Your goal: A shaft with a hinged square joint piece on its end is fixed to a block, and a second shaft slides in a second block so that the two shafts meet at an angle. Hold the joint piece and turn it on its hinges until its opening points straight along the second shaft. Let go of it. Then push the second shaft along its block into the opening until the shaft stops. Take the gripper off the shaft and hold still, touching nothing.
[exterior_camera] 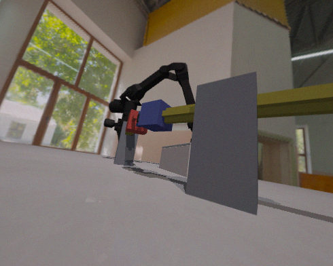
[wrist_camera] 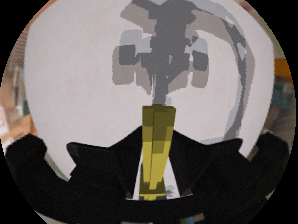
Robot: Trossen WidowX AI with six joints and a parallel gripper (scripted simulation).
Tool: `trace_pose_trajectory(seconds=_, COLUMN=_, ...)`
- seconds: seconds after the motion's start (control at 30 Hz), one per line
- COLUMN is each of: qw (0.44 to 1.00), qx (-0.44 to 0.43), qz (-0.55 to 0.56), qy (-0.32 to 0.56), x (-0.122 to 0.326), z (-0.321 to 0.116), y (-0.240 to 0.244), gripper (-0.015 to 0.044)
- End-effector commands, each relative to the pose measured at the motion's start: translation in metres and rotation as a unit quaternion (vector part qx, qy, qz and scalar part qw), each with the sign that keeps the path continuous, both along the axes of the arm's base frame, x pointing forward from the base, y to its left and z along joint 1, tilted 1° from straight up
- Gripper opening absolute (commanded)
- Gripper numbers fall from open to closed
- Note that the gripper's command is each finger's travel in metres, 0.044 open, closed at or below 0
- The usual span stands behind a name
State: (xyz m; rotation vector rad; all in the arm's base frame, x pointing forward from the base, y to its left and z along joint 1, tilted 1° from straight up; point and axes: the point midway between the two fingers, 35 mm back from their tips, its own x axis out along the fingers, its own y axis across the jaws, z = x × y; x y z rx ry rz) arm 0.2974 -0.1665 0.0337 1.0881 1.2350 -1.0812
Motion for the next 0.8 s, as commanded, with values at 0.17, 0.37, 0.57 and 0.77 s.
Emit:
trace_pose_trajectory(seconds=0.17, qw=1.0, qx=0.0, qz=-0.001, qy=0.001, x=0.0, z=-0.0009, y=0.0001, gripper=0.0102)
trace_pose_trajectory(seconds=0.37, qw=1.0, qx=0.0, qz=-0.001, qy=0.001, x=0.0, z=-0.0009, y=0.0001, gripper=0.0067)
trace_pose_trajectory(seconds=0.57, qw=1.0, qx=0.0, qz=-0.001, qy=0.0, x=0.0, z=-0.0004, y=0.0001, gripper=0.0067)
trace_pose_trajectory(seconds=0.77, qw=1.0, qx=0.0, qz=0.0, qy=0.0, x=0.0, z=-0.0002, y=0.0, gripper=0.0034)
